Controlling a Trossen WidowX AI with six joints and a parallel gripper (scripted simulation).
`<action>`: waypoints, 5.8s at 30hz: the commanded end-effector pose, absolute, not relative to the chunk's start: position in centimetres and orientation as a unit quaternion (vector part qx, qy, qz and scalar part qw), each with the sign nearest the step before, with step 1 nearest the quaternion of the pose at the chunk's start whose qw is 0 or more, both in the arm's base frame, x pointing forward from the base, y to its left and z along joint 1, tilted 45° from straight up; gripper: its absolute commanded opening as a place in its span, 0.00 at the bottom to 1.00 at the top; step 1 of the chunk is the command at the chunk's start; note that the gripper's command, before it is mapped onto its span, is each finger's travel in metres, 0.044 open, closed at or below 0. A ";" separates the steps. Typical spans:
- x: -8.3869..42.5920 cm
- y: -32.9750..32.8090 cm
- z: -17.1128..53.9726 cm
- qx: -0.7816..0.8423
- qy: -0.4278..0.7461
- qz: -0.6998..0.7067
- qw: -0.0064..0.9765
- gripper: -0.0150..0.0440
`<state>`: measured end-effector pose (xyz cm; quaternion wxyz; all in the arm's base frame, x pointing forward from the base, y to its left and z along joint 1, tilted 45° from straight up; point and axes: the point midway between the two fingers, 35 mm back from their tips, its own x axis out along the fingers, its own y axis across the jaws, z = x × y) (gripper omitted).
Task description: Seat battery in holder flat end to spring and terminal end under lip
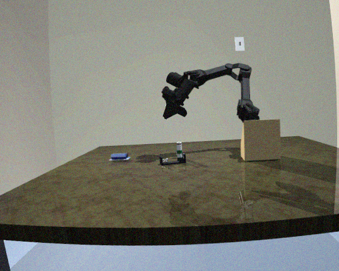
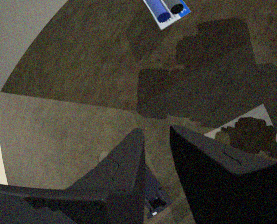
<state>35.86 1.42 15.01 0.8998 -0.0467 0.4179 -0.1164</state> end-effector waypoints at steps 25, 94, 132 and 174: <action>32.4 -3.8 1.6 -0.304 0.641 -0.230 0.666 0.25; 32.6 -2.8 12.0 -0.308 0.637 -0.227 0.669 0.25; 33.2 -9.7 8.6 -0.688 0.614 0.293 0.251 0.66; 33.5 -13.1 5.2 -0.689 0.615 0.292 0.250 0.38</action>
